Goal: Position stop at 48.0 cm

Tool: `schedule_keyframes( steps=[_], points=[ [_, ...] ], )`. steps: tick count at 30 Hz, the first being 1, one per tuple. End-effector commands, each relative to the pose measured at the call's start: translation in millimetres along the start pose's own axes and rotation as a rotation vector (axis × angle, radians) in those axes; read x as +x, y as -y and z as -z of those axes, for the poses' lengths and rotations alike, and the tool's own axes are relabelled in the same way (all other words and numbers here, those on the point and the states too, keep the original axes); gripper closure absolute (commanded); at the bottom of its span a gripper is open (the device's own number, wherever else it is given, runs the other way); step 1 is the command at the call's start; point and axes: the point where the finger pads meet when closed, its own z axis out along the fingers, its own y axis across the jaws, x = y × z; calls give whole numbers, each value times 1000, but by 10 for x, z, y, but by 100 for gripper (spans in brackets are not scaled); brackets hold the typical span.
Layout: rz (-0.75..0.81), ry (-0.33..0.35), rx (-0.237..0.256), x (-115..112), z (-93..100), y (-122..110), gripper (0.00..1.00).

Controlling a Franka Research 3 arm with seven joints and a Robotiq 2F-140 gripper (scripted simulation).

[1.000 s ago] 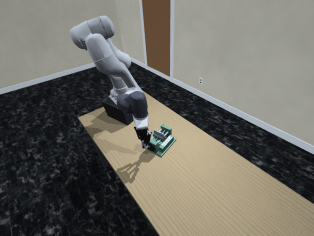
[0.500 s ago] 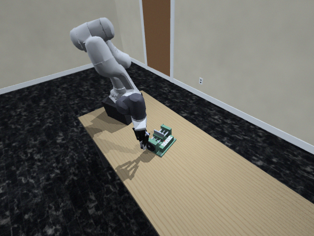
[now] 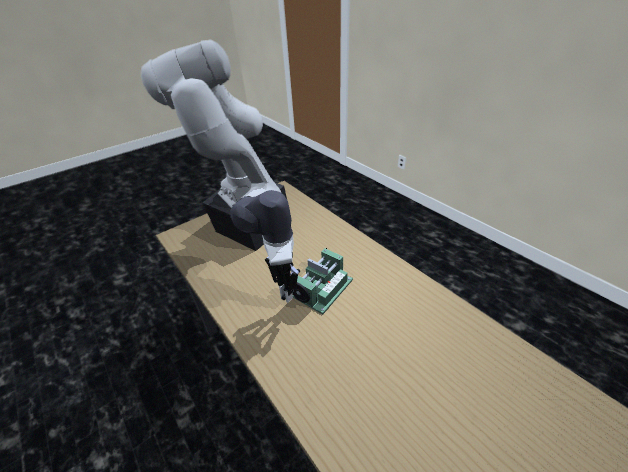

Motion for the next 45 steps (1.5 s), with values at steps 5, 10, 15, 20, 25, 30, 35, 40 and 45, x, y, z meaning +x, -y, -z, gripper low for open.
schedule_keyframes(
  steps=[5, 10, 15, 20, 25, 30, 35, 40, 45],
  points=[
    [-11, -1, 3, 9, -82, 18, 96],
    [-11, -1, 3, 9, -111, 31, 96],
    [-11, -1, 3, 10, -158, 60, 96],
    [-11, -1, 3, 10, -203, 101, 96],
    [-11, -1, 3, 11, -226, 132, 96],
    [-11, -1, 3, 11, -257, 189, 96],
    [-11, -1, 3, 12, -275, 252, 96],
    [-11, -1, 3, 13, -280, 309, 96],
    [-11, -1, 3, 13, -272, 372, 96]
  ],
)
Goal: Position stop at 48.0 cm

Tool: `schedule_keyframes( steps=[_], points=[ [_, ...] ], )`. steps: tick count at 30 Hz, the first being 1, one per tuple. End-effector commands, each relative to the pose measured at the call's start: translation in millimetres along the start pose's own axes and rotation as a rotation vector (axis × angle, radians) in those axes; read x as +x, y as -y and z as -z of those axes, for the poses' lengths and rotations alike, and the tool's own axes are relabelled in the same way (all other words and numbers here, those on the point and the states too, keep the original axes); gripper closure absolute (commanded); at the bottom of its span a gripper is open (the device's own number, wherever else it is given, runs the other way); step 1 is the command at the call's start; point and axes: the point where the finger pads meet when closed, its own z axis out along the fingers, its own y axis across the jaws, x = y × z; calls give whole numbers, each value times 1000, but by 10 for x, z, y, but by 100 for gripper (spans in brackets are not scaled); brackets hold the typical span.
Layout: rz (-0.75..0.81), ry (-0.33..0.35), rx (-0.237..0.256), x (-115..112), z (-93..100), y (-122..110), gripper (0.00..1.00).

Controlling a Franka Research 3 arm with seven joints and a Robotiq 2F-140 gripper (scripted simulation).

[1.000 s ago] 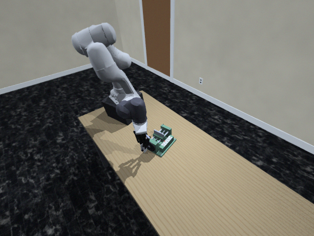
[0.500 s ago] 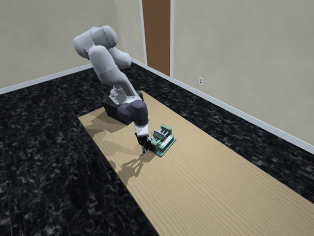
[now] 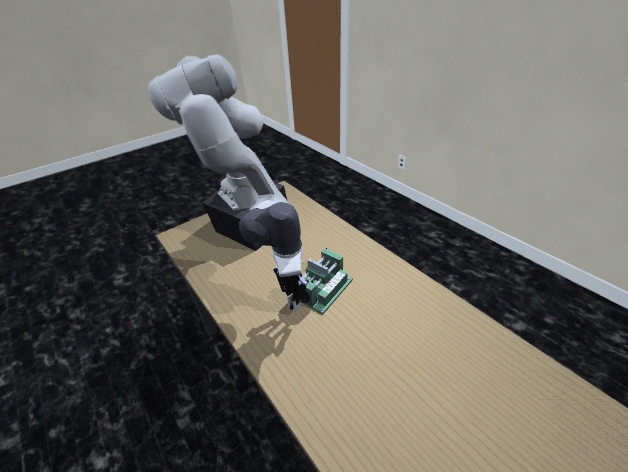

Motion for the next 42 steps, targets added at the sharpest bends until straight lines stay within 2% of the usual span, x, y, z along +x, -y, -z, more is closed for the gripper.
schedule_keyframes(
  steps=[1, 11, 18, 30, 42],
  points=[
    [-3, -1, 1, 9, 14, 73, 96],
    [-3, -1, 1, 9, 162, 256, 96],
    [-3, -1, 1, 9, 257, 288, 96],
    [-3, -1, 1, 9, 414, 272, 96],
    [-3, -1, 1, 9, 559, 156, 96]
  ],
)
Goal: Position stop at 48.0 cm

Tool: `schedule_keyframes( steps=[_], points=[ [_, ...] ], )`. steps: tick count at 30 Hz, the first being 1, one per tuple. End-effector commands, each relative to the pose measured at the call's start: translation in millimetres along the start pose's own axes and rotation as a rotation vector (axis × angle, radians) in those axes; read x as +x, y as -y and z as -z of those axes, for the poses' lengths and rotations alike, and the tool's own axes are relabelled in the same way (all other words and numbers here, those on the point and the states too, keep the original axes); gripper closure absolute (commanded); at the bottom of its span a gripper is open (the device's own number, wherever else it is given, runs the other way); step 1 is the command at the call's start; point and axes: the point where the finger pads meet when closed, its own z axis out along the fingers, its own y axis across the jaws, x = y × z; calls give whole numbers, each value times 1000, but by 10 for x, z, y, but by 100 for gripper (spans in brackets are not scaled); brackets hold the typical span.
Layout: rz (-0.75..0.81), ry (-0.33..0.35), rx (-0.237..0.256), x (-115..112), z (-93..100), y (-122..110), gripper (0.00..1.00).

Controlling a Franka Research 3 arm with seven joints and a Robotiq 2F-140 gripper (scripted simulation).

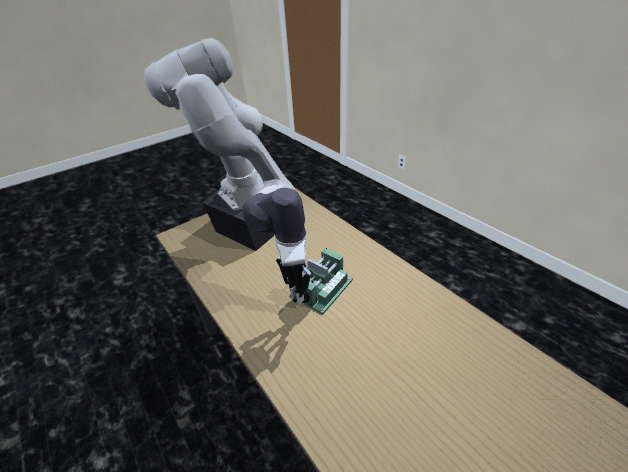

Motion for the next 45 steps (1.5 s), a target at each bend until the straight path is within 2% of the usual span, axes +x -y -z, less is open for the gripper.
schedule_keyframes(
  steps=[1, 13, 22, 30, 45],
  points=[
    [6, 1, -3, 9, 44, -57, 96],
    [6, 1, -3, 10, 87, -218, 96],
    [6, 1, -3, 11, 50, -356, 96],
    [6, 1, -3, 12, -114, -498, 96],
    [6, 1, -3, 11, -335, -493, 96]
  ],
)
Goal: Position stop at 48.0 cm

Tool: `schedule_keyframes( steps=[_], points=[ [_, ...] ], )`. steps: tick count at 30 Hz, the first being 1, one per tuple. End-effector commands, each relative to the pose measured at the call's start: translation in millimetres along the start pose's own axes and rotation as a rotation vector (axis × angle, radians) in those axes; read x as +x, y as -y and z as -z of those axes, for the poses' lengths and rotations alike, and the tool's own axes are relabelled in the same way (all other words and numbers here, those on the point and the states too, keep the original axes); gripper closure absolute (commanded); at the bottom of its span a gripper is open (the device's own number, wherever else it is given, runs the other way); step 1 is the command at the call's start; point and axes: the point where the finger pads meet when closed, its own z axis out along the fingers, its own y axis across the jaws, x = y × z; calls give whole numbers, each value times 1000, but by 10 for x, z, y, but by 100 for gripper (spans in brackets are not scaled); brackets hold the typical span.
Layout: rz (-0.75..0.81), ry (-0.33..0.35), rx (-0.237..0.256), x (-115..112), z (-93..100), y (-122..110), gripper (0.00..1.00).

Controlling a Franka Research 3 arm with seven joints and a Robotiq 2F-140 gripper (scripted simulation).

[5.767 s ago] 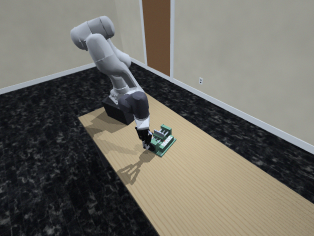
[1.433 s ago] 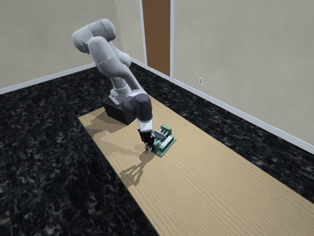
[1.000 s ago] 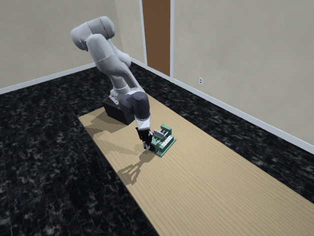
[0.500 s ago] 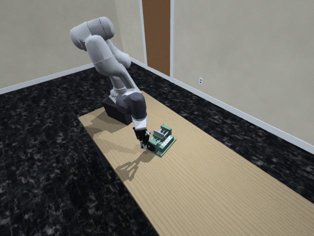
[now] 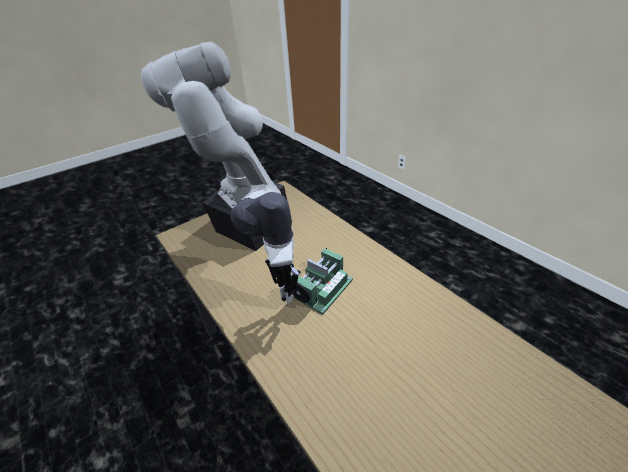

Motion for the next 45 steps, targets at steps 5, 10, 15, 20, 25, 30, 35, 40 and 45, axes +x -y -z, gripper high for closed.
schedule_keyframes(
  steps=[5, 10, 15, 20, 25, 30, 35, 40, 45],
  points=[
    [-15, -2, 4, 10, -118, 59, 96],
    [-15, -2, 4, 11, -170, 113, 96],
    [-15, -2, 4, 12, -206, 178, 96],
    [-15, -2, 4, 13, -228, 271, 96],
    [-15, -2, 4, 15, -217, 377, 96],
    [-15, -2, 4, 16, -186, 451, 96],
    [-15, -2, 4, 17, -59, 567, 96],
    [-15, -2, 4, 17, 60, 597, 96],
    [-15, -2, 4, 17, 121, 594, 96]
  ],
)
